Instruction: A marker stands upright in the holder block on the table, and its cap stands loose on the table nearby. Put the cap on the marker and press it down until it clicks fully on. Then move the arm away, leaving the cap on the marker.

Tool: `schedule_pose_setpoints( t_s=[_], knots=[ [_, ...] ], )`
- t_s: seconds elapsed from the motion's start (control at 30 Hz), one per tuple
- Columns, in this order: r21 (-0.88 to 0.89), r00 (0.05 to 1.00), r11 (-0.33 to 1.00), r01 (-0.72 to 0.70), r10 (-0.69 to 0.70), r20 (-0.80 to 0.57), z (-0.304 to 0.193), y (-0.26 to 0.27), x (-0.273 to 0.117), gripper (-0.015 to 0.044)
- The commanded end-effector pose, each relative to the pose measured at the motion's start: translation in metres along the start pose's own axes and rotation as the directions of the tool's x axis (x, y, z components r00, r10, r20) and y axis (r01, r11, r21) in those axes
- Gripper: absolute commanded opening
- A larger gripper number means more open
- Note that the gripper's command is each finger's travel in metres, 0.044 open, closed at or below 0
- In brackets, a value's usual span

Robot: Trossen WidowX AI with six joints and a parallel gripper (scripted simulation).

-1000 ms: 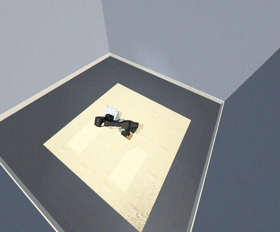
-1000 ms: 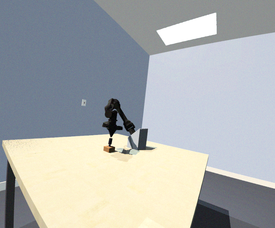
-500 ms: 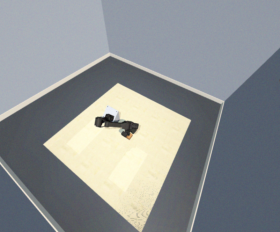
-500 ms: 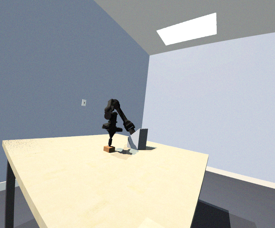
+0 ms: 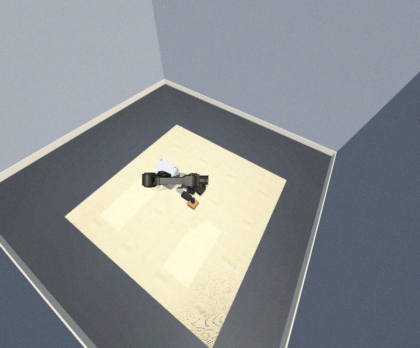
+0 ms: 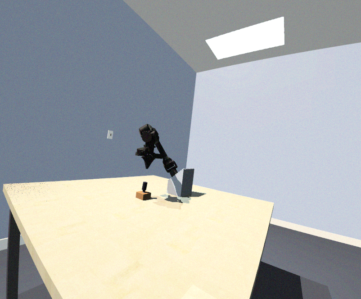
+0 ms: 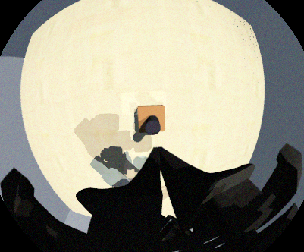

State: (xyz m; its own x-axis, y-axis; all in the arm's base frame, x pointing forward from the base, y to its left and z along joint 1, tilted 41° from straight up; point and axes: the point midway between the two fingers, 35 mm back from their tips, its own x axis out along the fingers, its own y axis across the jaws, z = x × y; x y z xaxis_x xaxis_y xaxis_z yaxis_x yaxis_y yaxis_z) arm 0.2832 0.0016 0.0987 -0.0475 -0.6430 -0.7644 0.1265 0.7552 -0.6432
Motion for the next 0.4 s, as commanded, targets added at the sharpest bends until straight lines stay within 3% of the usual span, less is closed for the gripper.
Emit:
schedule_pose_setpoints(
  t_s=[0.0, 0.37],
  knots=[
    [0.009, 1.000, 1.000, -0.003, 0.003, -0.007, -0.0012, -0.0016, -0.0065, 0.0026],
    [0.009, 1.000, 1.000, -0.003, 0.003, -0.007, -0.0012, -0.0016, -0.0065, 0.0315]
  ],
)
